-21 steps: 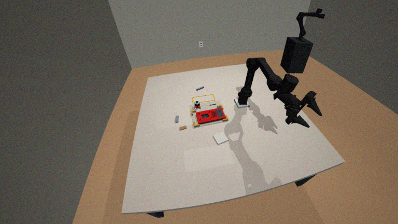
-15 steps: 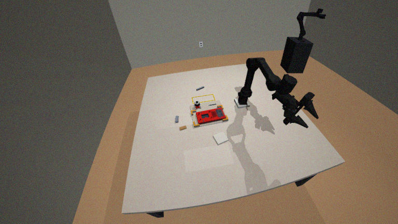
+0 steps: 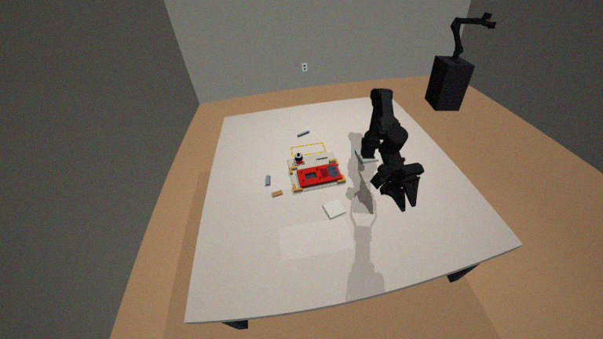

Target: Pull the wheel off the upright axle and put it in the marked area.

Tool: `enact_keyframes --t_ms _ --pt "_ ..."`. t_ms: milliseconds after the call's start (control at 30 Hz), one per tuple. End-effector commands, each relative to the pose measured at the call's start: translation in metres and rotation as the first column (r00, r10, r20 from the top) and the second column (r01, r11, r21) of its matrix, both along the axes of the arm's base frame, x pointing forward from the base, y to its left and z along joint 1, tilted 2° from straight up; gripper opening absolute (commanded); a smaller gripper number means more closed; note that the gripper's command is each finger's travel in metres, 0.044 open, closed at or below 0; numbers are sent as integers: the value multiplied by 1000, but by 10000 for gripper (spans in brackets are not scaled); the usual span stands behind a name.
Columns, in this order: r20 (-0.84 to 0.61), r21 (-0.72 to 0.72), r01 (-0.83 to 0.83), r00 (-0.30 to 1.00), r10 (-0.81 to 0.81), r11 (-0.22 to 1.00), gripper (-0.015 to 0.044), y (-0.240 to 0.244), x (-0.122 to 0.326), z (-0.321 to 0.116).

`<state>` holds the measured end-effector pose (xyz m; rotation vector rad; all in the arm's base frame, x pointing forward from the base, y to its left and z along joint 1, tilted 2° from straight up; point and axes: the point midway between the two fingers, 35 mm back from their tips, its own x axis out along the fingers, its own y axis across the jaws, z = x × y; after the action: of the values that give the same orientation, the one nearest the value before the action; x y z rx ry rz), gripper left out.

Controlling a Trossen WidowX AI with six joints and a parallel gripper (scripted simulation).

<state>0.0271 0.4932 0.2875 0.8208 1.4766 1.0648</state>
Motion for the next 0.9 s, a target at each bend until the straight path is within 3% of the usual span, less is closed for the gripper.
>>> enact_keyframes --t_ms 0,400,867 --pt "-7 -69 120 993 -120 990 300 -6 49 -13" --pt "33 -311 427 897 -440 849 300 -66 192 -61" --pt "86 -574 630 681 -727 522 300 -188 308 -110"
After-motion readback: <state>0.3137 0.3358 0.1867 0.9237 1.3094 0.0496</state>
